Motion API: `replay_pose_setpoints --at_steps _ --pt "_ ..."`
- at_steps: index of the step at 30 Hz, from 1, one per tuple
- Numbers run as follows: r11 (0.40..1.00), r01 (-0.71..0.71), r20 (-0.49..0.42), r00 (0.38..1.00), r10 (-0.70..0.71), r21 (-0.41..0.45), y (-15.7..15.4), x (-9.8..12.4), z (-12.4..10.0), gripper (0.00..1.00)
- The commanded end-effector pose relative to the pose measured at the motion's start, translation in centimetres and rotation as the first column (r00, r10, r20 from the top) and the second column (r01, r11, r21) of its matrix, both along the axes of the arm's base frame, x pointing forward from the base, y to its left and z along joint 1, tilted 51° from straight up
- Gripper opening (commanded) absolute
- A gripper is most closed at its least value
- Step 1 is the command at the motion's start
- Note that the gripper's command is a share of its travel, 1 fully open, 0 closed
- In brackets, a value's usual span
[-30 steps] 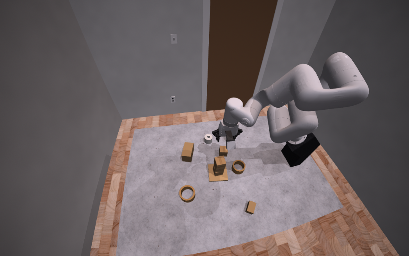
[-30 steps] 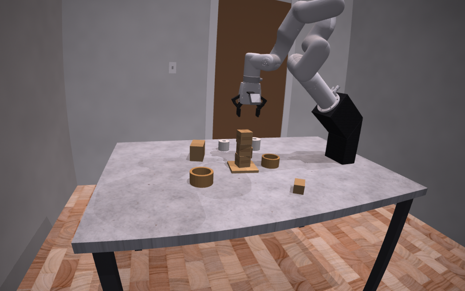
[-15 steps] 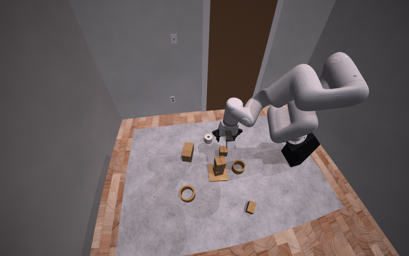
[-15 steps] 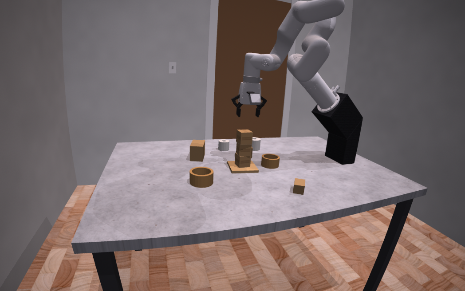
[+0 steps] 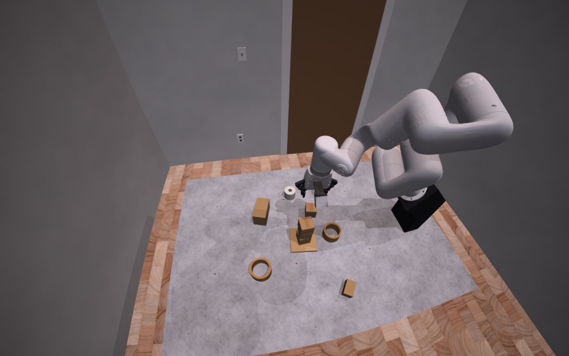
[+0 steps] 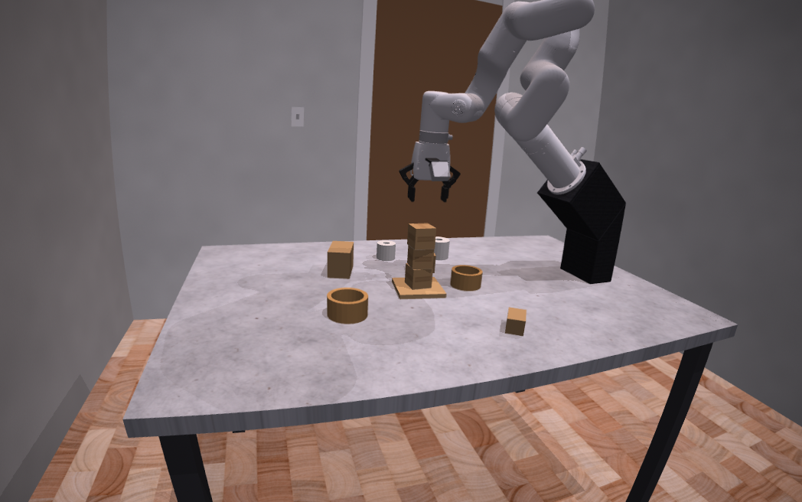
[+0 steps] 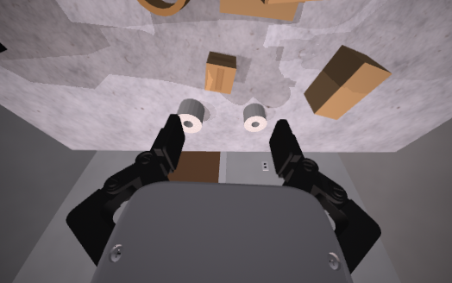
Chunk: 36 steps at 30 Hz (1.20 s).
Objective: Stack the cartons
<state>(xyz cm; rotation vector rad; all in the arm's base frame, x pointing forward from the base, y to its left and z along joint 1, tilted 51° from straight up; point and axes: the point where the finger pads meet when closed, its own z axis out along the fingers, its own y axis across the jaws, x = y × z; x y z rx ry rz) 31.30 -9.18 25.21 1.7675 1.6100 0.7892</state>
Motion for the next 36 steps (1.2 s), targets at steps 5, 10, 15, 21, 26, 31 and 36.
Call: replay_pose_setpoints --at_steps 5,10,15,21,26,31,36 --pt "0.987 0.020 0.007 1.000 -0.021 0.163 -1.01 4.83 -4.75 1.00" --pt "0.987 0.020 0.007 1.000 -0.021 0.163 -1.01 4.83 -4.75 1.00" --pt "0.987 0.020 0.007 1.000 -0.021 0.163 -1.04 4.83 -4.76 0.00" --pt "0.987 0.020 0.007 1.000 -0.021 0.163 -1.07 4.84 -4.76 0.00" --pt "0.987 0.020 0.007 1.000 -0.021 0.163 -1.07 4.84 -4.76 0.00" --pt "0.987 0.020 0.007 1.000 -0.021 0.163 -1.07 4.84 -4.76 0.00" --pt "0.987 0.020 0.007 1.000 -0.021 0.163 -1.07 4.84 -4.76 0.00"
